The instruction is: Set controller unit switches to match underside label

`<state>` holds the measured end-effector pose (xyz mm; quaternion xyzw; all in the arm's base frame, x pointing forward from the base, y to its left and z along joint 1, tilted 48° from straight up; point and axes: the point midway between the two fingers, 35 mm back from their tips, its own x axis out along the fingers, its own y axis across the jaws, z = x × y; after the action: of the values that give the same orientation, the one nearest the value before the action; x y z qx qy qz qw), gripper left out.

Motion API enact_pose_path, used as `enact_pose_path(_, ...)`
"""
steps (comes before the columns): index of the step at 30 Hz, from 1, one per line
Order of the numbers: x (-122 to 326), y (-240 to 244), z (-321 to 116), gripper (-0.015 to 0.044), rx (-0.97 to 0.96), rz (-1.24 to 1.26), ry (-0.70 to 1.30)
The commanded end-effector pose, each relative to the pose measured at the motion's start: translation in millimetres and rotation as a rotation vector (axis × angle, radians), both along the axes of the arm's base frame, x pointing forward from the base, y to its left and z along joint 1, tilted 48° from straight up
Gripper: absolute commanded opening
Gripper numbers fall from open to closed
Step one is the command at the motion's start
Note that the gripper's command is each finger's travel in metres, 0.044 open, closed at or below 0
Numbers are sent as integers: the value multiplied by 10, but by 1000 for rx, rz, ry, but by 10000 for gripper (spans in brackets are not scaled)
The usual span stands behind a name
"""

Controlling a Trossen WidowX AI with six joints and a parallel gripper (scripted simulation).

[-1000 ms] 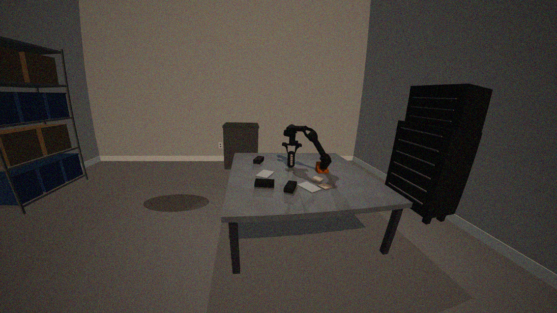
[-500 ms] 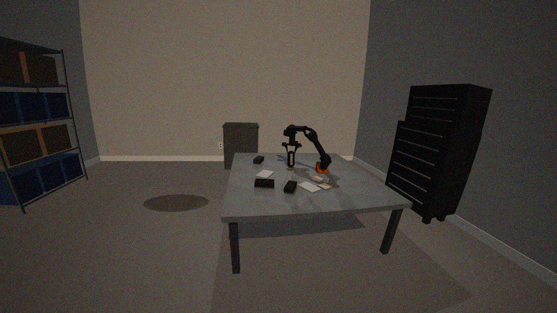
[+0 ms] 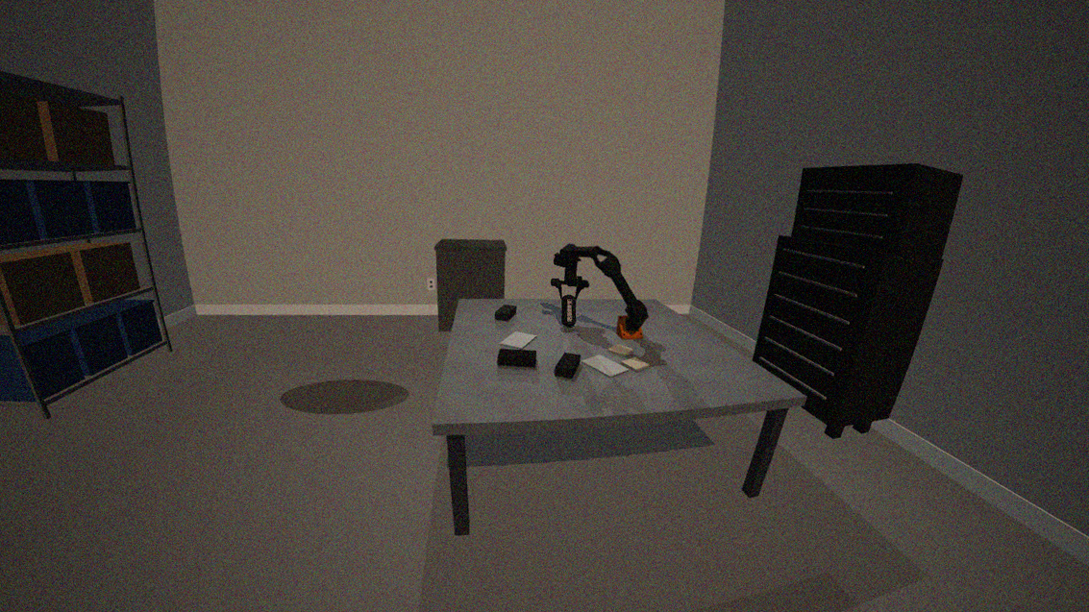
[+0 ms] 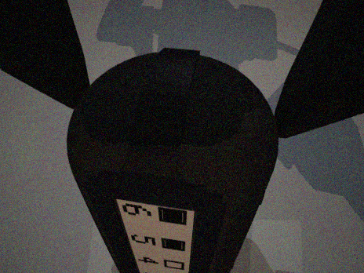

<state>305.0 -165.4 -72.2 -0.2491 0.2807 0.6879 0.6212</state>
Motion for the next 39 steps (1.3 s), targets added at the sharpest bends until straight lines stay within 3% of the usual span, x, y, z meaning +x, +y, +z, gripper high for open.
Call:
enact_pose_path(1,-20,20,-59,338,-2,4,13)
enact_pose_path(39,-38,-73,-343,338,-4,4,11)
